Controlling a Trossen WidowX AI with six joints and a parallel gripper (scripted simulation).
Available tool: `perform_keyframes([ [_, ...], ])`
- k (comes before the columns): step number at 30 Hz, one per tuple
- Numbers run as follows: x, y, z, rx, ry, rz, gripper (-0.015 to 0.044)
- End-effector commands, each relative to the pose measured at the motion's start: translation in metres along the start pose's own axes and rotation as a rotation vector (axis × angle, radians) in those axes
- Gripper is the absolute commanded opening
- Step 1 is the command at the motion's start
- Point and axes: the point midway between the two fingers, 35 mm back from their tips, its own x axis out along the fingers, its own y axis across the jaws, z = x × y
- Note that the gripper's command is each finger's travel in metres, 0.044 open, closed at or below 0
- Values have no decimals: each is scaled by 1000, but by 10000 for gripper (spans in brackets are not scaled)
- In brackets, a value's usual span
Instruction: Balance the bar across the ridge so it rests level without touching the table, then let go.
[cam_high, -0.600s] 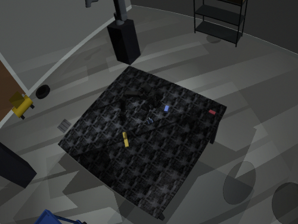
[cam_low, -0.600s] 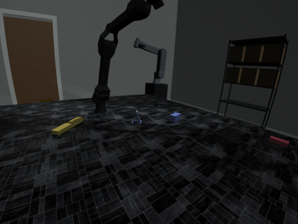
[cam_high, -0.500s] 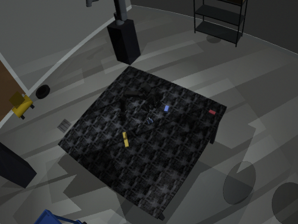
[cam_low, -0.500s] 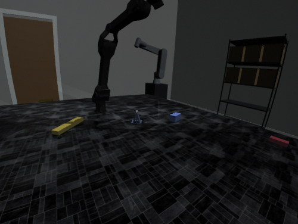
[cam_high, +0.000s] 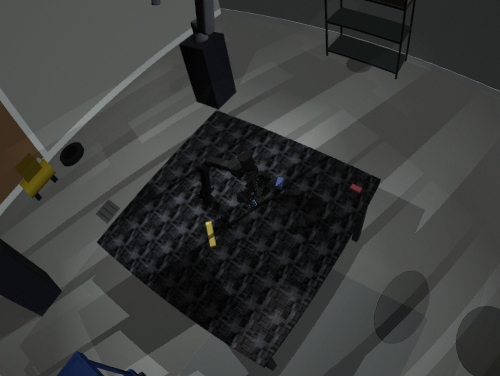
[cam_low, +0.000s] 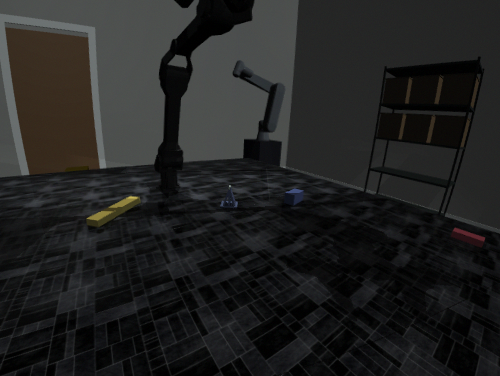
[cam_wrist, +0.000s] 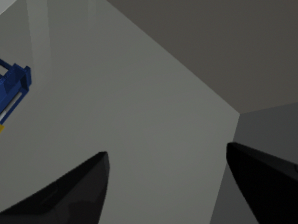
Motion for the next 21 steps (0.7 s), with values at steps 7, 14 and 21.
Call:
perform_keyframes([
  [7, 28, 51, 19, 105, -90, 79, 315],
  [14, 42, 93, 29, 202, -150, 170, 315],
  [21, 51, 140, 37, 314, -199, 291, 315],
])
